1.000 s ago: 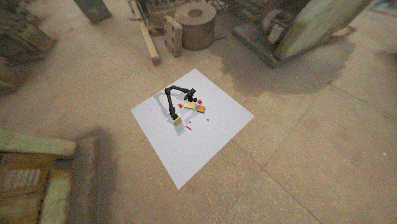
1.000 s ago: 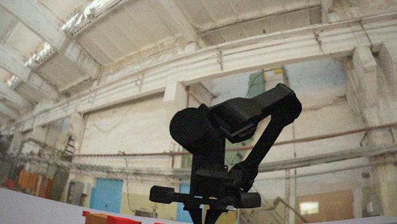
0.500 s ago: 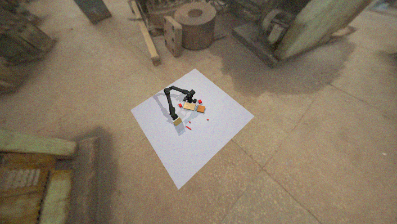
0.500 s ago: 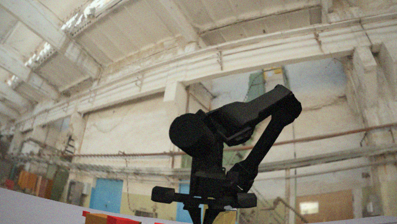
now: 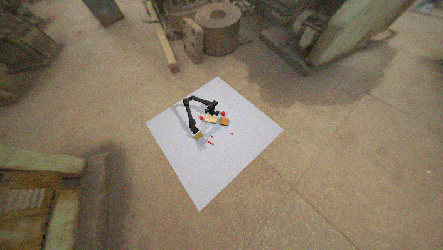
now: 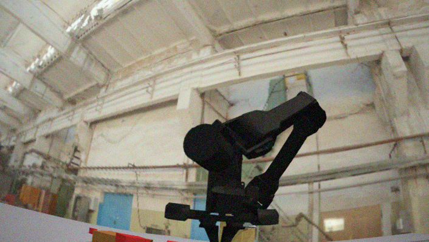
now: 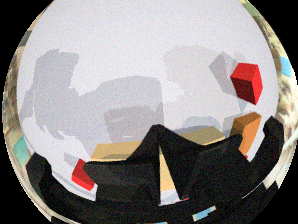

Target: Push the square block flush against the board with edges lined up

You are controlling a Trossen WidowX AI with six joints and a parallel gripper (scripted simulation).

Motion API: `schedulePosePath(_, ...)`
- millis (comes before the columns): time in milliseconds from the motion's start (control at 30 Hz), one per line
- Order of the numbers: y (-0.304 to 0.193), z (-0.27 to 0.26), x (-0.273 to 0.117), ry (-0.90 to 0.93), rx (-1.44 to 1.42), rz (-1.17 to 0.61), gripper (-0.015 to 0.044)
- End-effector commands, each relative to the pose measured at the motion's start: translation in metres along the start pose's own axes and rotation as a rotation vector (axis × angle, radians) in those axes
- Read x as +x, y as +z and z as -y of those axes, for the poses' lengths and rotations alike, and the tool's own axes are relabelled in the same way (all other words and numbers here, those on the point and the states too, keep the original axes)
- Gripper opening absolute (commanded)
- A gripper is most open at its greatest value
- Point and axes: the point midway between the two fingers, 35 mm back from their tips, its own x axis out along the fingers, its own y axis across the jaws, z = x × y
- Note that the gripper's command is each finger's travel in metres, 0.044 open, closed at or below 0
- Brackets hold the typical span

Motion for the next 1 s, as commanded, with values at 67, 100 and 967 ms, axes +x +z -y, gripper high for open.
schedulePosePath(67,0.011,0.002,0.001,-0.001,0.003,-0.002,0.0000)
schedulePosePath(100,0.013,0.002,0.001,-0.001,0.003,-0.002,0.0000)
schedulePosePath(967,0.040,0.001,-0.054,-0.002,0.002,-0.002,0.0000)
